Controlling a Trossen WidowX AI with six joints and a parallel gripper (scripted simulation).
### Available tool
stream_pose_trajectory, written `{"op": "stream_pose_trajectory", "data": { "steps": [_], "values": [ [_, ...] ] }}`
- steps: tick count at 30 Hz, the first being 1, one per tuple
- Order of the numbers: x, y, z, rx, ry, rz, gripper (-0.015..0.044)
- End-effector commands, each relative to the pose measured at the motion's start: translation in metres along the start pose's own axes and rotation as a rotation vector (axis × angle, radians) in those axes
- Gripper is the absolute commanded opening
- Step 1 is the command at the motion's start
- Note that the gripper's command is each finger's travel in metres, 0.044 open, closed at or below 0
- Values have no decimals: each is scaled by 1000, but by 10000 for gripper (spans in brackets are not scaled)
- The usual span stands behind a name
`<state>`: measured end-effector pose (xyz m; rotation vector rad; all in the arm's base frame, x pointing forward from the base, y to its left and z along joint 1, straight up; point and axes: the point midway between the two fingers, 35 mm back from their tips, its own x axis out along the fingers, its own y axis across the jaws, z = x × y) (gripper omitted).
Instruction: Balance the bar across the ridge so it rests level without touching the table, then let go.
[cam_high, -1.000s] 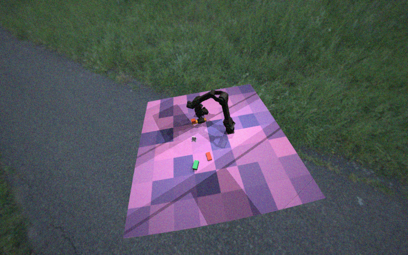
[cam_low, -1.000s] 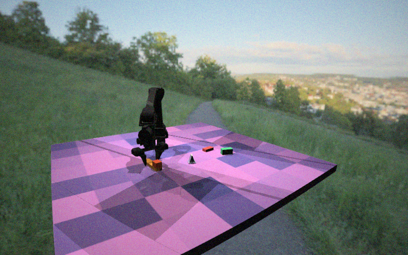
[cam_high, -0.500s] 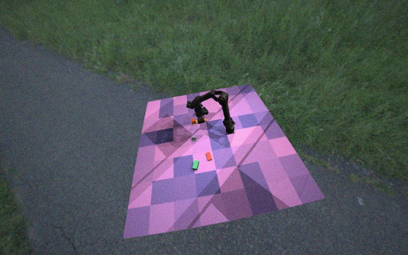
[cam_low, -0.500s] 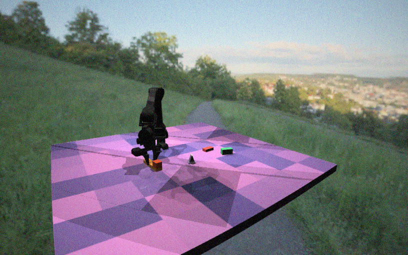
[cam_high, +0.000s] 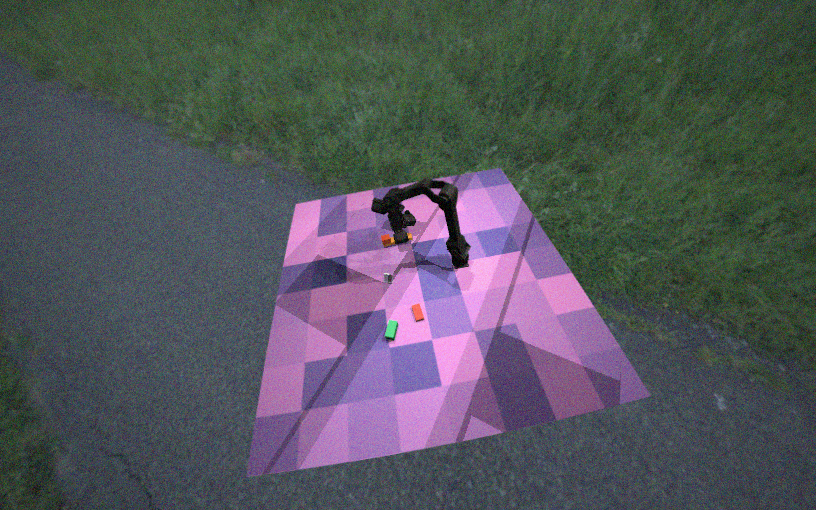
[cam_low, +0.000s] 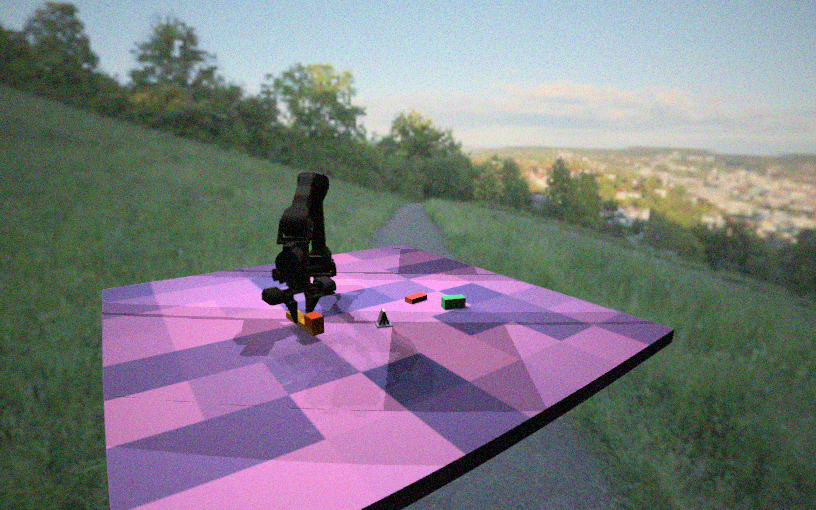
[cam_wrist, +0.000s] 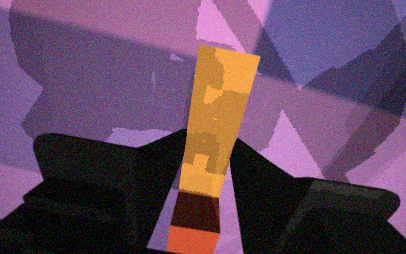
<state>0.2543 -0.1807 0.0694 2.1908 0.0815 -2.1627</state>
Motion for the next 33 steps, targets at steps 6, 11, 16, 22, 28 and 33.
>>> {"op": "stream_pose_trajectory", "data": {
  "steps": [6, 11, 16, 22, 28, 33],
  "values": [
    [-25, 2, -2, 3, 8, 8, 0],
    [-39, 1, -1, 4, 7, 9, 0],
    [-52, 1, 0, 4, 7, 9, 0],
    [-67, -1, 1, 5, 7, 9, 0],
    [-71, -9, -4, -47, 7, 9, 0],
    [-71, -25, -16, -152, 8, 8, 0]
  ]
}}
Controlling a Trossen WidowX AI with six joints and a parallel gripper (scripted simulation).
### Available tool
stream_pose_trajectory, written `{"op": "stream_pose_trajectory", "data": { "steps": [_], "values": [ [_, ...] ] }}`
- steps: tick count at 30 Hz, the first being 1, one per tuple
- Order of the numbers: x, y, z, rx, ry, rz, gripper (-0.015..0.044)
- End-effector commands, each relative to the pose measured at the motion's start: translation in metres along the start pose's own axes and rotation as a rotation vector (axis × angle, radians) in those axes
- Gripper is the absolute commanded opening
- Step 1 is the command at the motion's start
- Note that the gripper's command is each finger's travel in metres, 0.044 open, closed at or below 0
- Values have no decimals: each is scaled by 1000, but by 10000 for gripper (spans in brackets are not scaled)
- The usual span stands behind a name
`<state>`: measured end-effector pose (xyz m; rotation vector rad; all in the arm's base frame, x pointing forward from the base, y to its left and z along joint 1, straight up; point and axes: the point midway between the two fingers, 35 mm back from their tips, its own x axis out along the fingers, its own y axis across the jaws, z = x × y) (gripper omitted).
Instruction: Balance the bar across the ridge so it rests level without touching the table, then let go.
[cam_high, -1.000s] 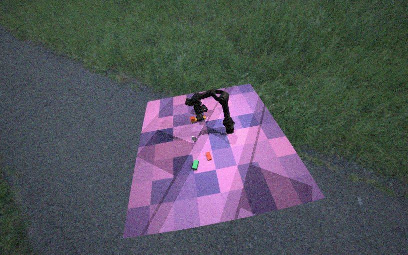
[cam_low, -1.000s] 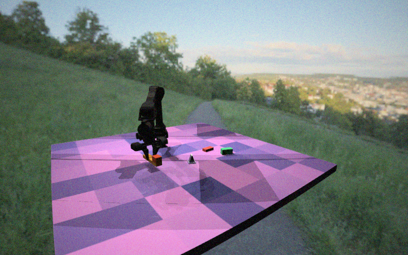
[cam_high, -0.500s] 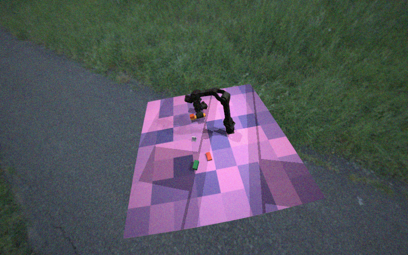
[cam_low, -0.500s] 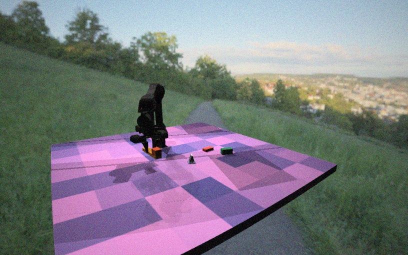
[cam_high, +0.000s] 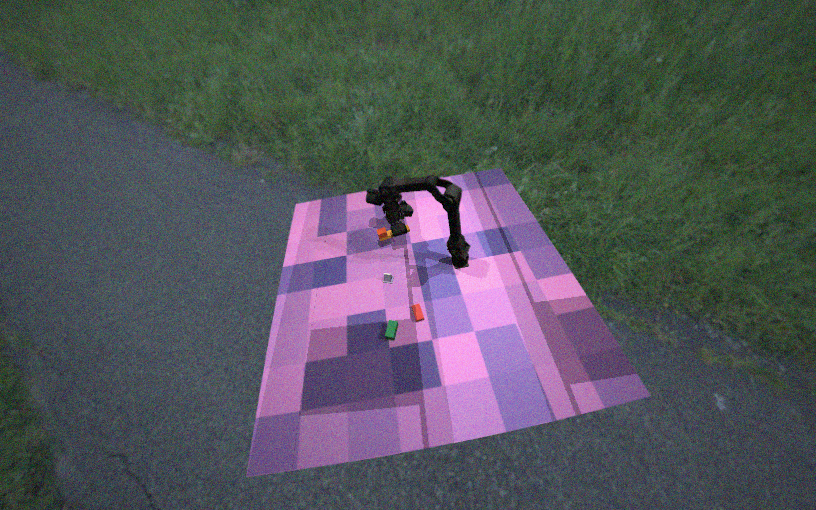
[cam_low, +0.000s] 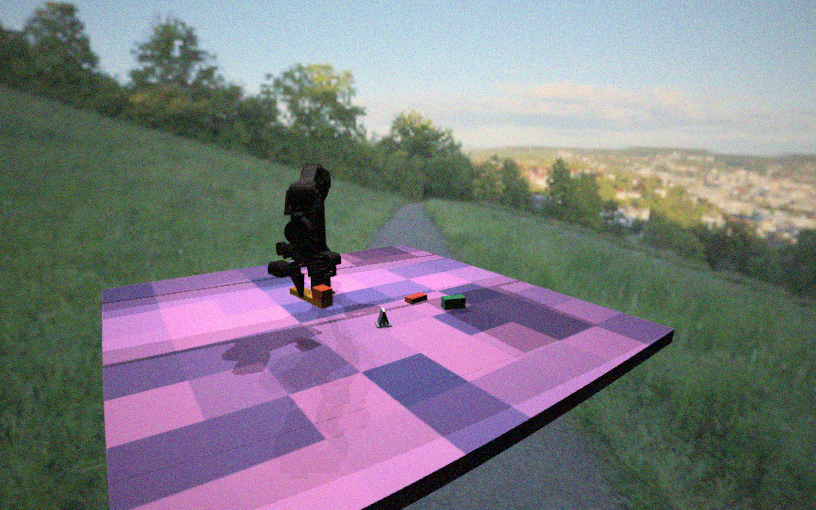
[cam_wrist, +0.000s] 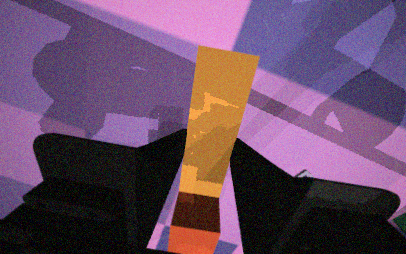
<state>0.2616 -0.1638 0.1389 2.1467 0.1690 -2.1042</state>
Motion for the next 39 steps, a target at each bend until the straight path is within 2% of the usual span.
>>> {"op": "stream_pose_trajectory", "data": {
  "steps": [1, 39],
  "values": [
    [-1, -12, -9, -83, 1, 1, 0],
    [-4, -141, -79, -965, 11, -5, 0]
  ]
}}
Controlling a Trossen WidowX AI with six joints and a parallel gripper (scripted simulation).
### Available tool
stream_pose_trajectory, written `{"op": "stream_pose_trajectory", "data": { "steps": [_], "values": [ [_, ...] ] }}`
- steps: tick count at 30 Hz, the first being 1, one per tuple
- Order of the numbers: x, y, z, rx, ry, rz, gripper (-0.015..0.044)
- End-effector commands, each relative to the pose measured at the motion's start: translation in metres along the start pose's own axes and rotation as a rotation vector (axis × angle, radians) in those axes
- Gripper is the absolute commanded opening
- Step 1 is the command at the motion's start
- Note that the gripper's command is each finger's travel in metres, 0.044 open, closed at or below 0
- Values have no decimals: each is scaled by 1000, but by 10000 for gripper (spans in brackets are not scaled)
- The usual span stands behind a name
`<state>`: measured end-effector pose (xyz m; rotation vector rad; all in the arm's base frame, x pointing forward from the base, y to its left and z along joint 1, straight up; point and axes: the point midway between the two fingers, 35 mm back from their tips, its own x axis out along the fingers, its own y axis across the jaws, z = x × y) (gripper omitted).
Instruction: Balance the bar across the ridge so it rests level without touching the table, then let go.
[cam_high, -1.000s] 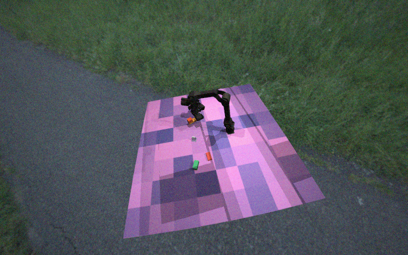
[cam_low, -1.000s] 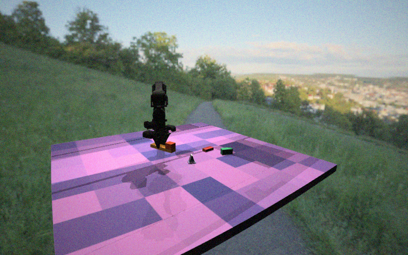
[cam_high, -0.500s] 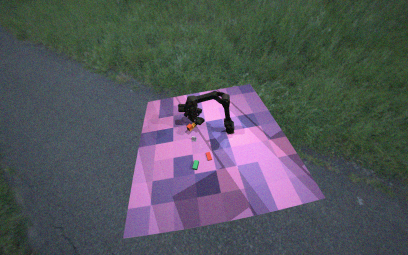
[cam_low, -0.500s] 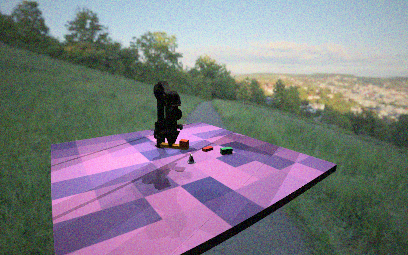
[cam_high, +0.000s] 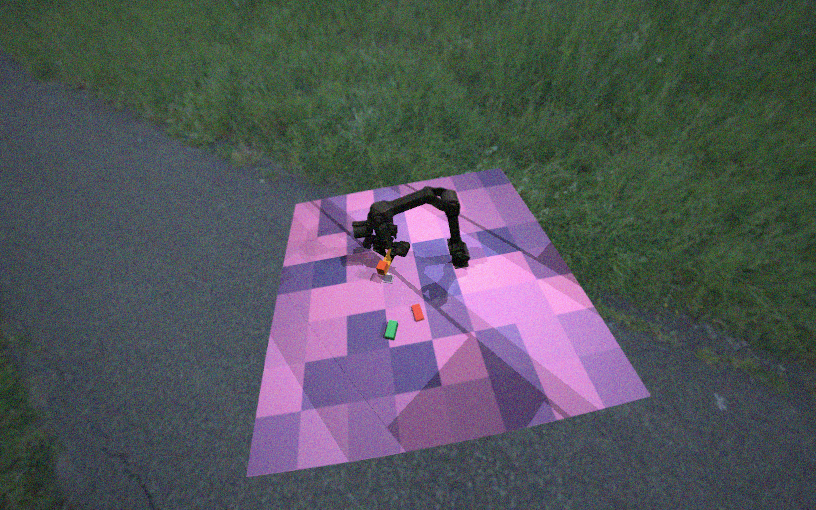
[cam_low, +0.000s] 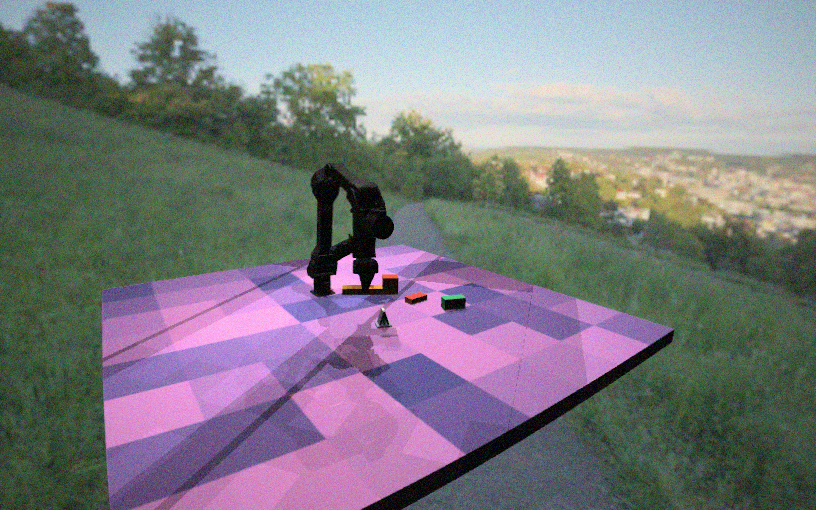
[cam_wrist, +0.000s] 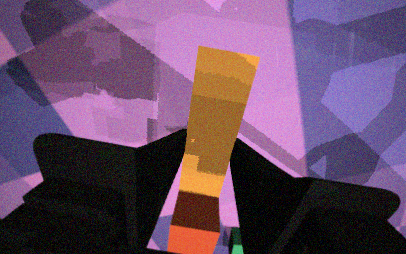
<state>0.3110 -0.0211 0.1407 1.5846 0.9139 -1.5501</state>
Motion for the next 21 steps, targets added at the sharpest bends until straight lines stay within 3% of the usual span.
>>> {"op": "stream_pose_trajectory", "data": {
  "steps": [1, 21],
  "values": [
    [-2, -2, -13, -95, 2, 4, 0],
    [23, 2, -19, -125, 2, 4, 0]
  ]
}}
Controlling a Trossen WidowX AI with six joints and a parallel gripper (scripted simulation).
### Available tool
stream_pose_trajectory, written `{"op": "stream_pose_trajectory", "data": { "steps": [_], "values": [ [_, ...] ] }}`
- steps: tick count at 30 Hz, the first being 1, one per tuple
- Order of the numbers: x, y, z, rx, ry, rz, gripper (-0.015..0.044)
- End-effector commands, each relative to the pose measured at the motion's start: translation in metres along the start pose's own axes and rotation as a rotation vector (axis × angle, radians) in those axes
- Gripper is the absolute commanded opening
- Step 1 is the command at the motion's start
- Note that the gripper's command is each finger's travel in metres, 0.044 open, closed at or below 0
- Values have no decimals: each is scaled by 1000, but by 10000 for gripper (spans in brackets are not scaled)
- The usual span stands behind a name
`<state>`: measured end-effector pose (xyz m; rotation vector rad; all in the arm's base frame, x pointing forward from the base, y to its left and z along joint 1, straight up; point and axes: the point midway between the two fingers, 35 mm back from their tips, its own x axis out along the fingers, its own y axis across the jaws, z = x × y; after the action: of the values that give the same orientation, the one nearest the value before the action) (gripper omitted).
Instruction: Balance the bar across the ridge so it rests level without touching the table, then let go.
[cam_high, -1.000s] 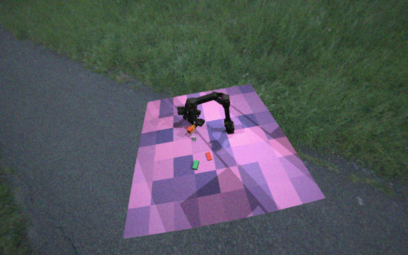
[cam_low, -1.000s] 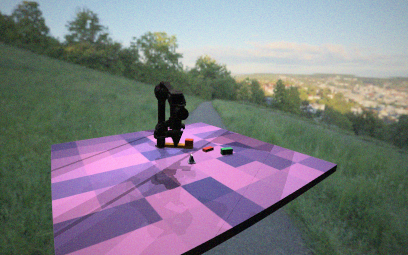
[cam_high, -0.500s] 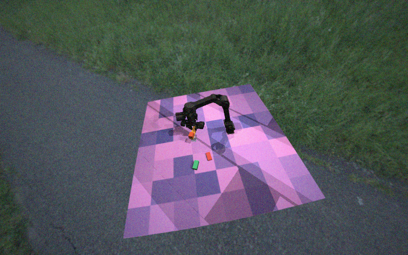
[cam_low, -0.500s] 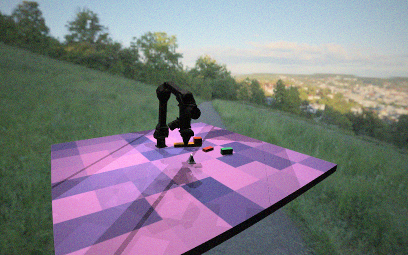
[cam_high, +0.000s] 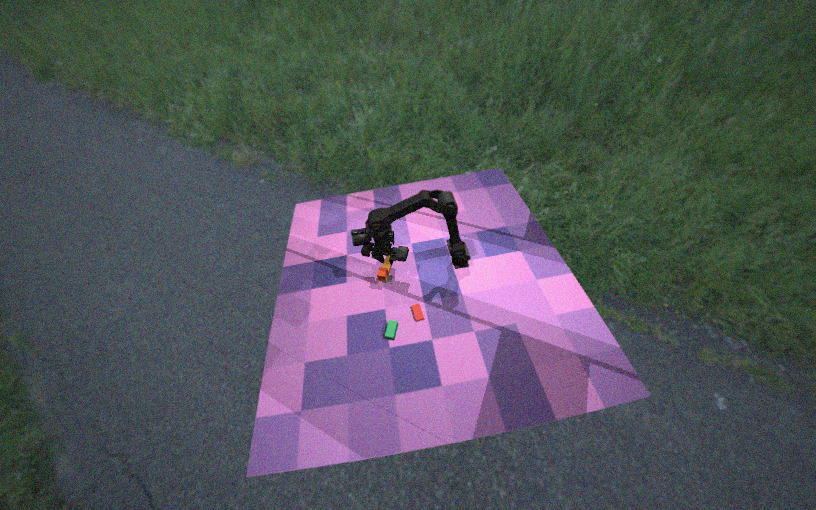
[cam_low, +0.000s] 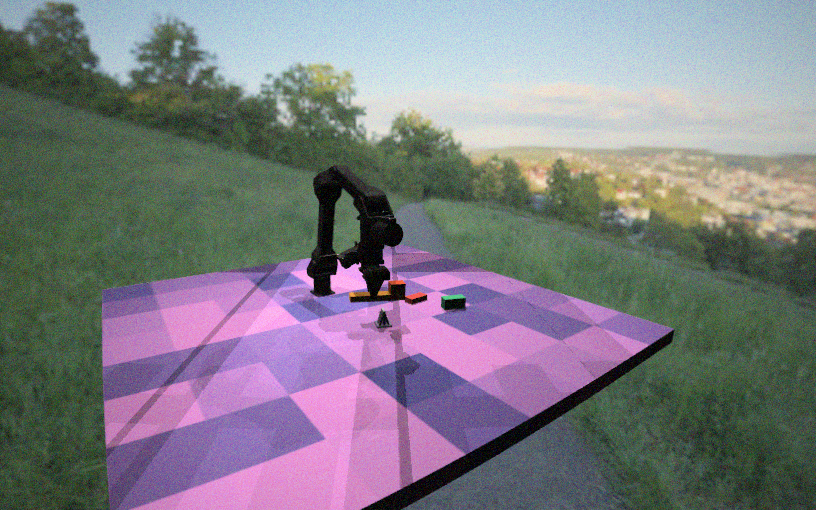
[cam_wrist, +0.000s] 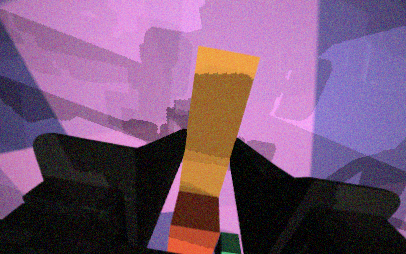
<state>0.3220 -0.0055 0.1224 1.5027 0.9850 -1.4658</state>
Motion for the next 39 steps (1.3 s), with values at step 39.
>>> {"op": "stream_pose_trajectory", "data": {
  "steps": [39],
  "values": [
    [24, 2, 1, -10, 1, 1, 0]
  ]
}}
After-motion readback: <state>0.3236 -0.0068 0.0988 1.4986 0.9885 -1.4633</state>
